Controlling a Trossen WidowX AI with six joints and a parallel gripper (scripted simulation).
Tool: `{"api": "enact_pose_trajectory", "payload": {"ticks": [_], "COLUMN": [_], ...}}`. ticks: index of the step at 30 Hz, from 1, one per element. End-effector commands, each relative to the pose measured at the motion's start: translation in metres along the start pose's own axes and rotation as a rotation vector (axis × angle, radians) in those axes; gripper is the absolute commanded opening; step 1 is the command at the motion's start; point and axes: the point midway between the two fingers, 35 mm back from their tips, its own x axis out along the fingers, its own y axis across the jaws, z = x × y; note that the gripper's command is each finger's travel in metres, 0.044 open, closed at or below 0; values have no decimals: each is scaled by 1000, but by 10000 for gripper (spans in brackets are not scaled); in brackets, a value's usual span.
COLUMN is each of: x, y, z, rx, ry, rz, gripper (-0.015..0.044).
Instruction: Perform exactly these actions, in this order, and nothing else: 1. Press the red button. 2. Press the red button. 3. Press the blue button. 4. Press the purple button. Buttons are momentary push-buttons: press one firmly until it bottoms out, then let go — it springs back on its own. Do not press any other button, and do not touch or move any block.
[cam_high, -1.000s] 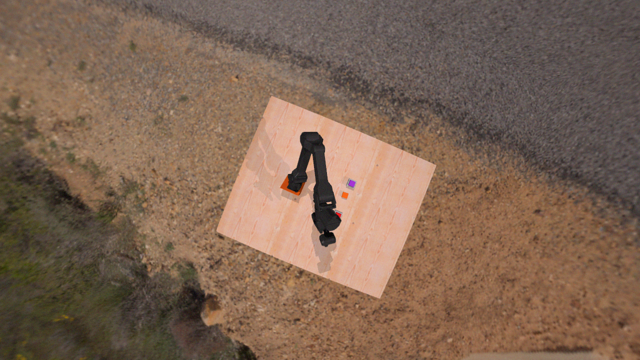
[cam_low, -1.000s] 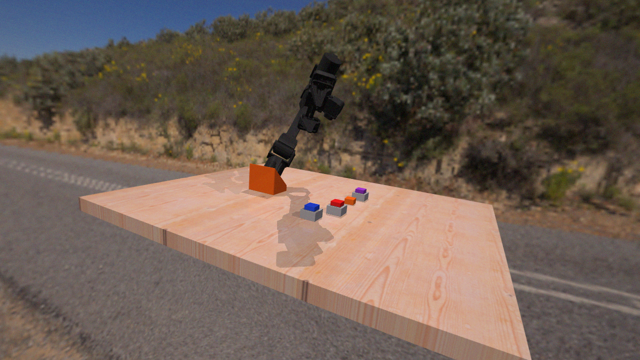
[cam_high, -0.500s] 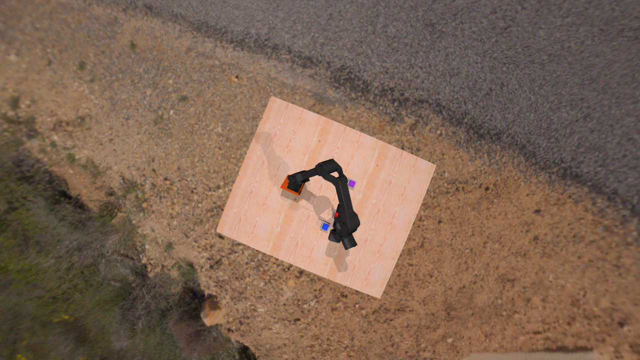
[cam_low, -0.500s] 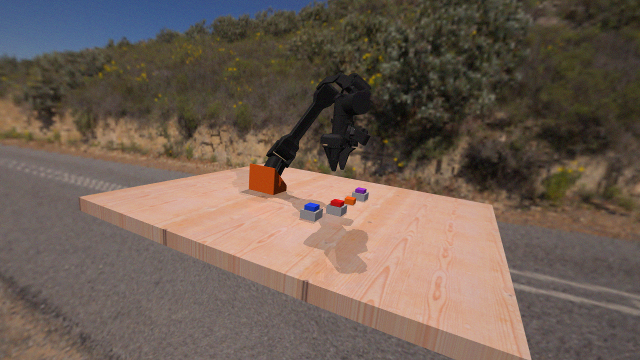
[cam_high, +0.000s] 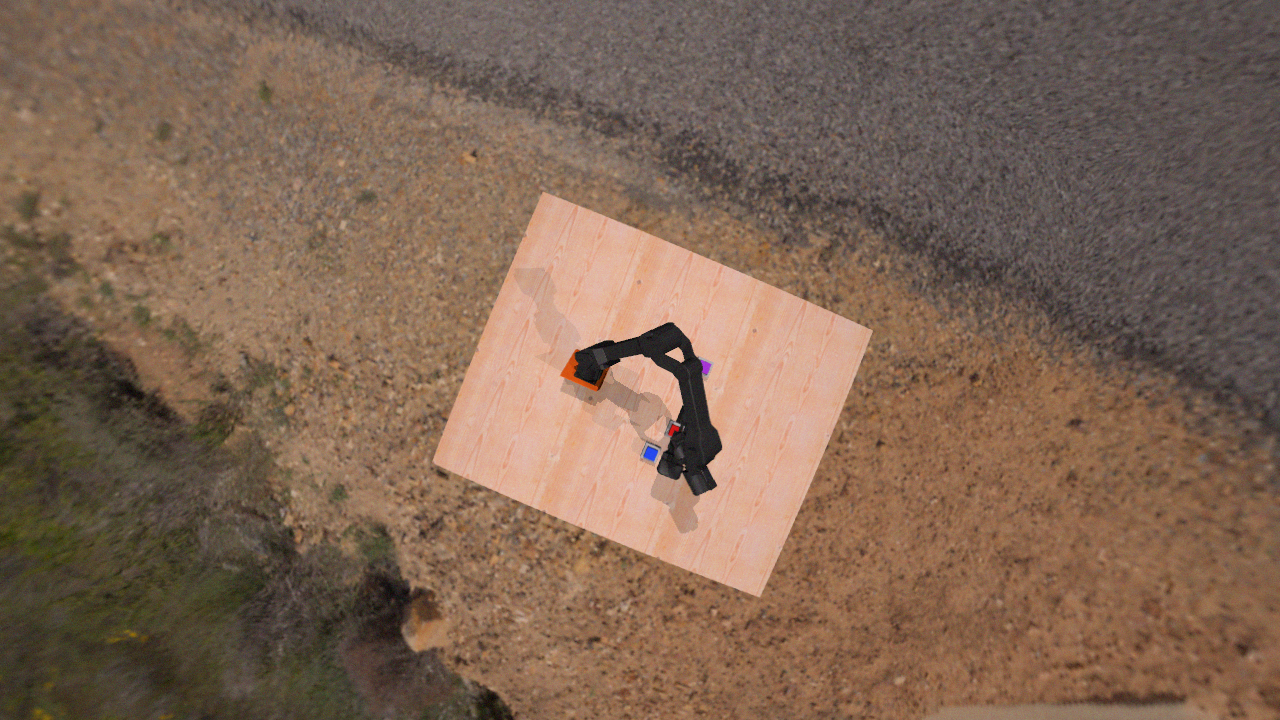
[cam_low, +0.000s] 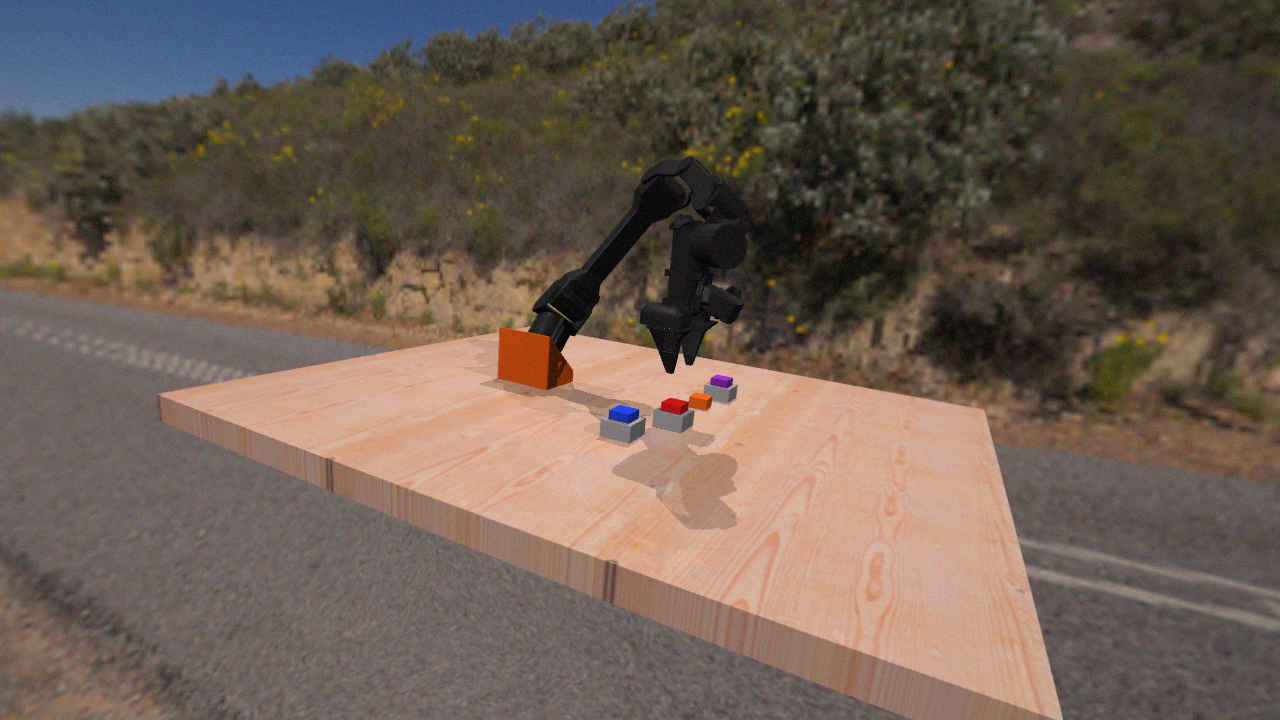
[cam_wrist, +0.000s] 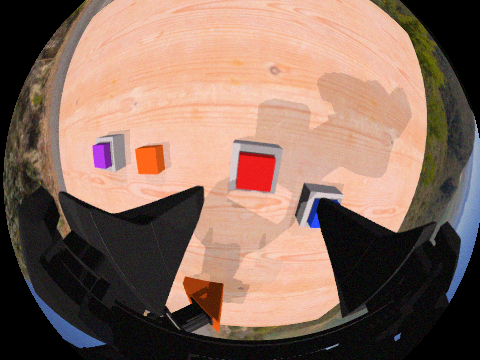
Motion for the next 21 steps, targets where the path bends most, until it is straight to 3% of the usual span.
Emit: {"api": "enact_pose_trajectory", "payload": {"ticks": [1, 8, 21], "x": [27, 27, 29], "y": [3, 3, 3], "z": [-3, -3, -2], "rx": [8, 8, 8], "ry": [9, 9, 9], "rz": [12, 12, 12], "gripper": [190, 20, 20]}}
